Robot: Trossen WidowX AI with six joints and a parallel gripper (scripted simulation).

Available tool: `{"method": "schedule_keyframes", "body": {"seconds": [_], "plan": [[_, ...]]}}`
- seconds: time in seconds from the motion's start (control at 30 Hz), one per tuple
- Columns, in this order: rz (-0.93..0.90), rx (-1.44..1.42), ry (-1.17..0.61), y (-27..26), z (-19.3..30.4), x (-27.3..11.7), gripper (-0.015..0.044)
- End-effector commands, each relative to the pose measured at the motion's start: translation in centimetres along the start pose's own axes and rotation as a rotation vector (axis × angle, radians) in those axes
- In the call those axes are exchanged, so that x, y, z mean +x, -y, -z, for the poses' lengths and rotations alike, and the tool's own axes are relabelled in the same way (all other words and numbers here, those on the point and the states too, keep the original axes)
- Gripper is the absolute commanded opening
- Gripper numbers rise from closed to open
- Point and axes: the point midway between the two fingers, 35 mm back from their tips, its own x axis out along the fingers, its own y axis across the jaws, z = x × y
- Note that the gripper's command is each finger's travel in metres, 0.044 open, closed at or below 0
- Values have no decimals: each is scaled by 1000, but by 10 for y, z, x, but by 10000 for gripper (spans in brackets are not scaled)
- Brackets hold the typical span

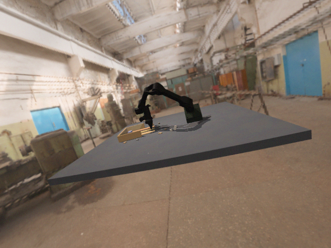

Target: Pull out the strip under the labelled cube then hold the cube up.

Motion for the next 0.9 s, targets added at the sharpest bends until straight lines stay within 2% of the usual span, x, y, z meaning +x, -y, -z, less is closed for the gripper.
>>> {"method": "schedule_keyframes", "body": {"seconds": [0.0,0.87], "plan": [[-2,0,-3,-1,1,3,0],[-2,1,-4,-1,42,4,0]]}}
